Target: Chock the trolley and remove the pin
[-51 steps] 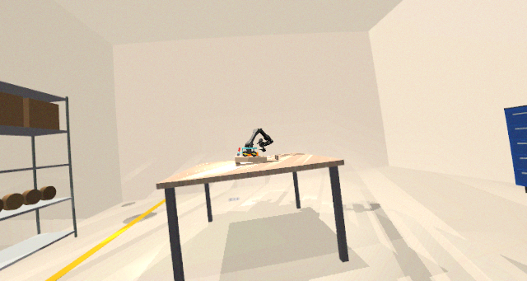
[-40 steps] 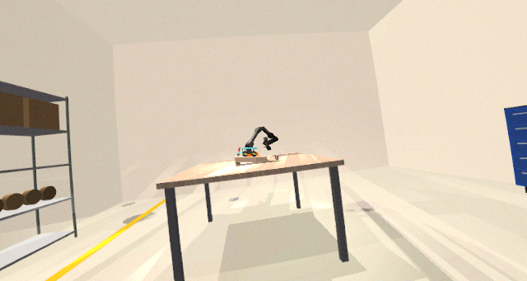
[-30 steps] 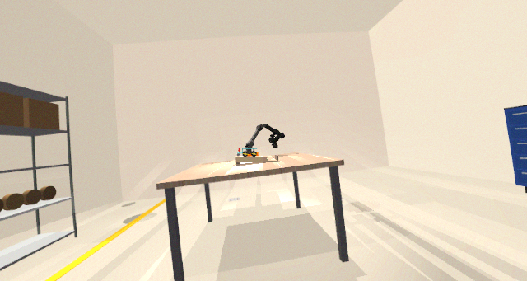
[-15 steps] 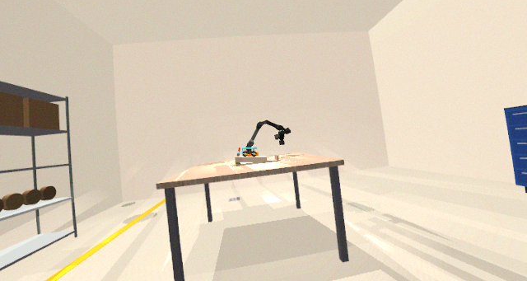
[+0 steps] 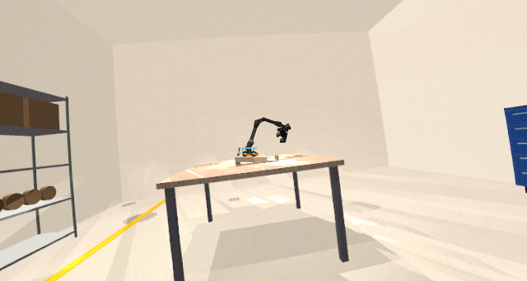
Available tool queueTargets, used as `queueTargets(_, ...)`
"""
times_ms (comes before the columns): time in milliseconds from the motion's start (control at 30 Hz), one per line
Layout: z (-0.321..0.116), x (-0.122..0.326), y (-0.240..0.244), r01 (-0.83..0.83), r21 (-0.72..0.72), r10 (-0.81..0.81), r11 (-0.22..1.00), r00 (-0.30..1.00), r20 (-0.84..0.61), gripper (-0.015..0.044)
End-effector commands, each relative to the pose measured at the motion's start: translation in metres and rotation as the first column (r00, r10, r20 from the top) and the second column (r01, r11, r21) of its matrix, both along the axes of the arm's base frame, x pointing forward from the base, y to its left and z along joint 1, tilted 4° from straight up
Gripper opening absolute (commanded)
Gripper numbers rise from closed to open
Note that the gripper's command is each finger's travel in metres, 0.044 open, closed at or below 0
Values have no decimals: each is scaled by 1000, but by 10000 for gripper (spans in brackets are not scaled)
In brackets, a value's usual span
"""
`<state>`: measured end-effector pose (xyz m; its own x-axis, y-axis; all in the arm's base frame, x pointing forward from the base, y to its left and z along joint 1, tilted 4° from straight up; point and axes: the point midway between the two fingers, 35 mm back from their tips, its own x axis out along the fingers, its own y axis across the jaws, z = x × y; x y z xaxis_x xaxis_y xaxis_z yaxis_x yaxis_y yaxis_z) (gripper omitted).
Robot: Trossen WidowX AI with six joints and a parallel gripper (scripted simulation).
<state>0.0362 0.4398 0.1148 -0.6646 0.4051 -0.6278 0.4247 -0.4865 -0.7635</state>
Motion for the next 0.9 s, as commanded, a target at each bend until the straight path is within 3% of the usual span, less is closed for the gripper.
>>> queueTargets(0,2,42,-14,124,-34,-123,992,992,33,190)
queueTargets(433,8,168,-87,519,-110,-504,847,852,143,190)
queueTargets(867,14,254,-194,823,-161,-782,545,569,255,190)
